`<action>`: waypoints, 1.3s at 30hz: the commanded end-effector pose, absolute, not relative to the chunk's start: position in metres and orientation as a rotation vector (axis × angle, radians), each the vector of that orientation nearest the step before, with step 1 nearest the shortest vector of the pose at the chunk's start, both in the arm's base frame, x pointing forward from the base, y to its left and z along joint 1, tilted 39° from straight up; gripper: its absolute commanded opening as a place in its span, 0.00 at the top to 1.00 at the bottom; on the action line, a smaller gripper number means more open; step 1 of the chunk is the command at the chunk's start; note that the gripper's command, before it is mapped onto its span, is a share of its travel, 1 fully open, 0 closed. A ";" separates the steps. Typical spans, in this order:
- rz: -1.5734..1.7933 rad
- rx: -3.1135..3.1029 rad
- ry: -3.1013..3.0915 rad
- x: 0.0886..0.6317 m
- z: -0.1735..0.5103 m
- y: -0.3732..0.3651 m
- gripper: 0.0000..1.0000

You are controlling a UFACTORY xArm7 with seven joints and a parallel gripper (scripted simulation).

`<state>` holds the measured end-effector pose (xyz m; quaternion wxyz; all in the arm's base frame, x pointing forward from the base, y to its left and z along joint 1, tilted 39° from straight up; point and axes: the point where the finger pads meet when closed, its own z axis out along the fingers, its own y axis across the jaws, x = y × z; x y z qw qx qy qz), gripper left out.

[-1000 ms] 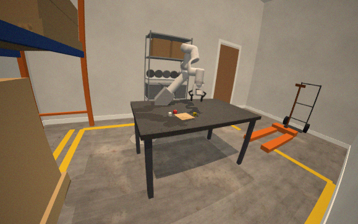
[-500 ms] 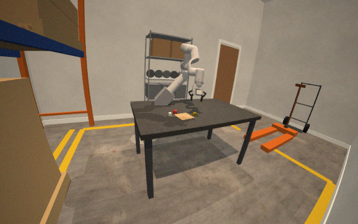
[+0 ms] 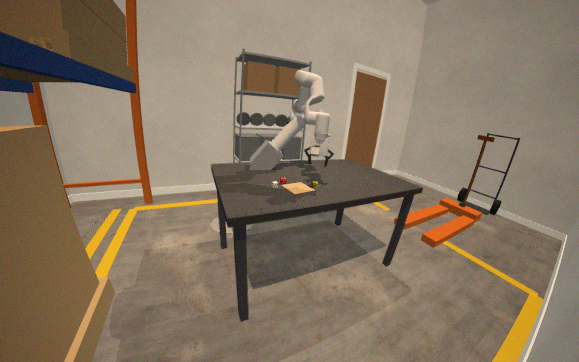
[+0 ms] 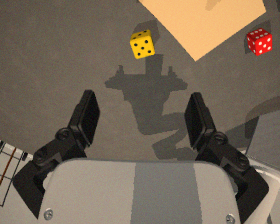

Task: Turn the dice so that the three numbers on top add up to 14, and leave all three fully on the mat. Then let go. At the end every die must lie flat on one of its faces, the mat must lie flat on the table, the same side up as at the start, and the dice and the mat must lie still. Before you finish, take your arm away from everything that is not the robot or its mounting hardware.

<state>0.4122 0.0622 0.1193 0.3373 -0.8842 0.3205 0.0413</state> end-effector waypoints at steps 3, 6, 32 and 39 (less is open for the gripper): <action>0.226 -2.197 1.111 0.413 0.113 0.067 0.00; 0.274 -2.141 1.227 0.414 0.111 0.070 0.00; 0.581 -1.505 2.063 0.419 0.095 0.080 0.00; 0.606 -1.415 2.140 0.420 0.094 0.081 0.53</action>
